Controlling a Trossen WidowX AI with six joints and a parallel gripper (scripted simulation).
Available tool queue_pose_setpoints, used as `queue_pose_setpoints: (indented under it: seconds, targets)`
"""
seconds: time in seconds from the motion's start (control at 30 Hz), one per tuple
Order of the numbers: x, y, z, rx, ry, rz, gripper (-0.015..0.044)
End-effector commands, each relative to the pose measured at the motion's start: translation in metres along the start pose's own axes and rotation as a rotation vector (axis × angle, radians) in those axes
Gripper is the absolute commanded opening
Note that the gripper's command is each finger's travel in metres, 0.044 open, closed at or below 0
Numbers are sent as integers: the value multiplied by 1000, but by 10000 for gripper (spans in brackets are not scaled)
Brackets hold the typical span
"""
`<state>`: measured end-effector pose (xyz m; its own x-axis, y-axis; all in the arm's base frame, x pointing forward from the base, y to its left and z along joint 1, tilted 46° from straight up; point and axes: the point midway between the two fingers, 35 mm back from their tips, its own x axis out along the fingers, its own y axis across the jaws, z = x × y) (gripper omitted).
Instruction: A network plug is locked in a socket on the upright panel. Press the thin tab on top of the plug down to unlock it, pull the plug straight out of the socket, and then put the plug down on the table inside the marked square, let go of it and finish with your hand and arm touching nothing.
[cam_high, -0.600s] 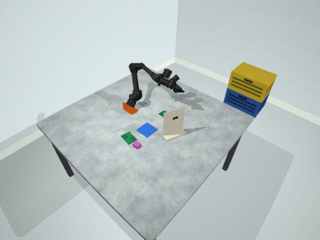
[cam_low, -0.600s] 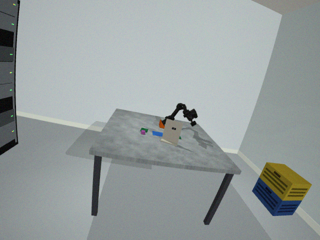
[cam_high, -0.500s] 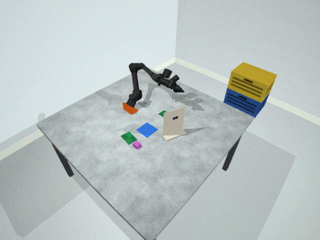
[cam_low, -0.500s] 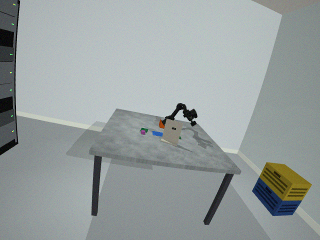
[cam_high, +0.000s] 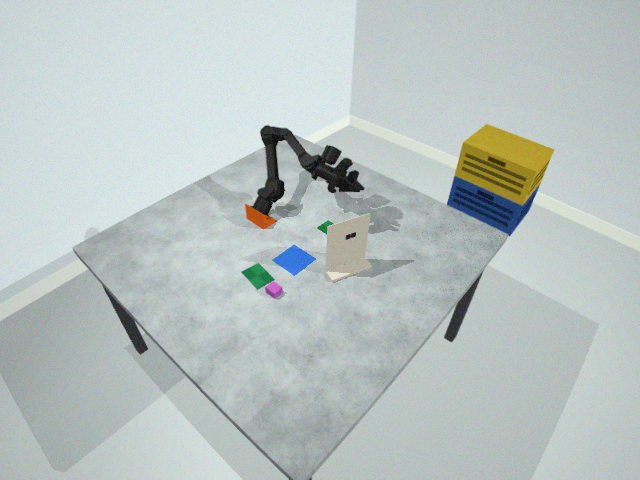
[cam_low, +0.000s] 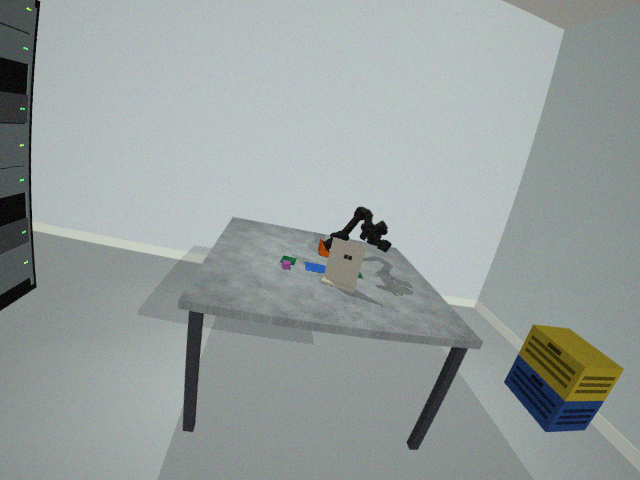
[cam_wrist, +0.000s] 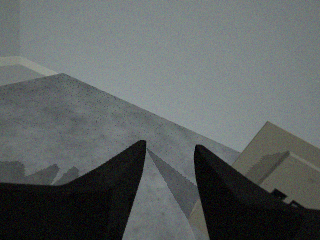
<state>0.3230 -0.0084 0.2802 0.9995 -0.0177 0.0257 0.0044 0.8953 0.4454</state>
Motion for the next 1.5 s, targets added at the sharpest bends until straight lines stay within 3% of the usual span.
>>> queue_pose_setpoints:
  seconds: [0.0,1.47]
  targets:
    - [0,-9,-8,126,-4,-20,156]
    - [-33,-92,-95,1642,-160,-142,156]
